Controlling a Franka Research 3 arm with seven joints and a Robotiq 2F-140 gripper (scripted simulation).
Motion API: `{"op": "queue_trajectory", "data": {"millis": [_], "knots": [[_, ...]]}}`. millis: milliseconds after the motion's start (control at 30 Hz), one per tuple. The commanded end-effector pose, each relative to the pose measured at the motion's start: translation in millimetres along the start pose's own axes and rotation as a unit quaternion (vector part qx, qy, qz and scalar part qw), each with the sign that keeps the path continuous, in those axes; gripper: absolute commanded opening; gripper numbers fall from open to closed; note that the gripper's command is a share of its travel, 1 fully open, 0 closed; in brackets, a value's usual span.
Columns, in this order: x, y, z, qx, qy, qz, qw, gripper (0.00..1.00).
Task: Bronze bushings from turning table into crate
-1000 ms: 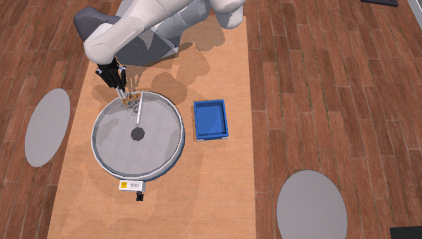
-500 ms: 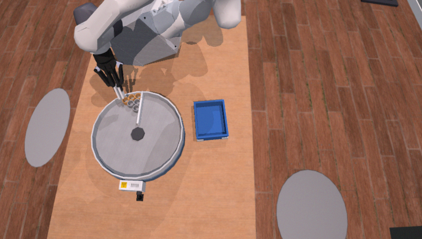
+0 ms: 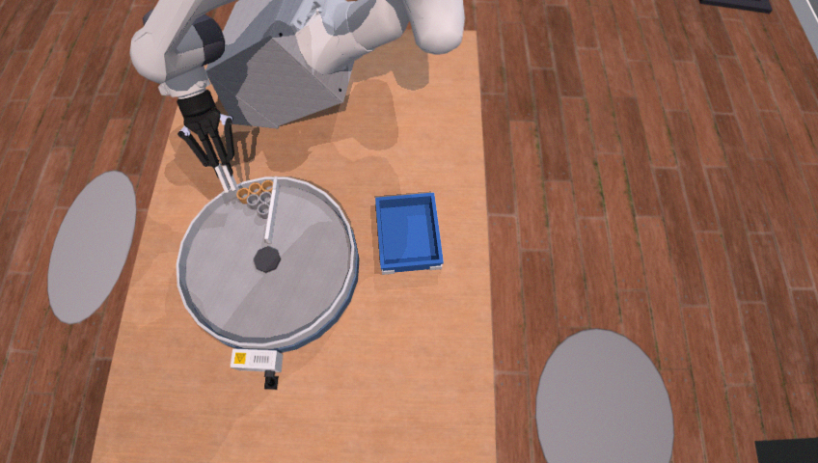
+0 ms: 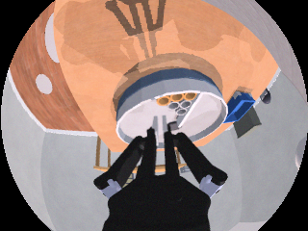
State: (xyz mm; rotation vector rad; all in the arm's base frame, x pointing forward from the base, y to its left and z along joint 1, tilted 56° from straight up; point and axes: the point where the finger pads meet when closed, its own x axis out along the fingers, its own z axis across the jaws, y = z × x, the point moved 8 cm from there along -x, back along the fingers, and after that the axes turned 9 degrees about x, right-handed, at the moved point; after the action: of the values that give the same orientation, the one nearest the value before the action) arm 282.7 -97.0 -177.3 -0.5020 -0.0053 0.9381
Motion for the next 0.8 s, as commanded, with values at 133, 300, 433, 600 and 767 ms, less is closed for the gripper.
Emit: {"op": "queue_trajectory", "data": {"millis": [133,300,433,600,767], "knots": [[3.1,5.4,-2.3,-0.072,-0.018,-0.023,0.997,0.06],[3.1,5.6,-2.4,-0.072,-0.018,-0.023,0.997,0.06],[3.1,5.6,-2.4,-0.072,-0.018,-0.023,0.997,0.06],[3.1,5.6,-2.4,-0.072,-0.018,-0.023,0.997,0.06],[3.1,5.6,-2.4,-0.072,-0.018,-0.023,0.997,0.06]]}}
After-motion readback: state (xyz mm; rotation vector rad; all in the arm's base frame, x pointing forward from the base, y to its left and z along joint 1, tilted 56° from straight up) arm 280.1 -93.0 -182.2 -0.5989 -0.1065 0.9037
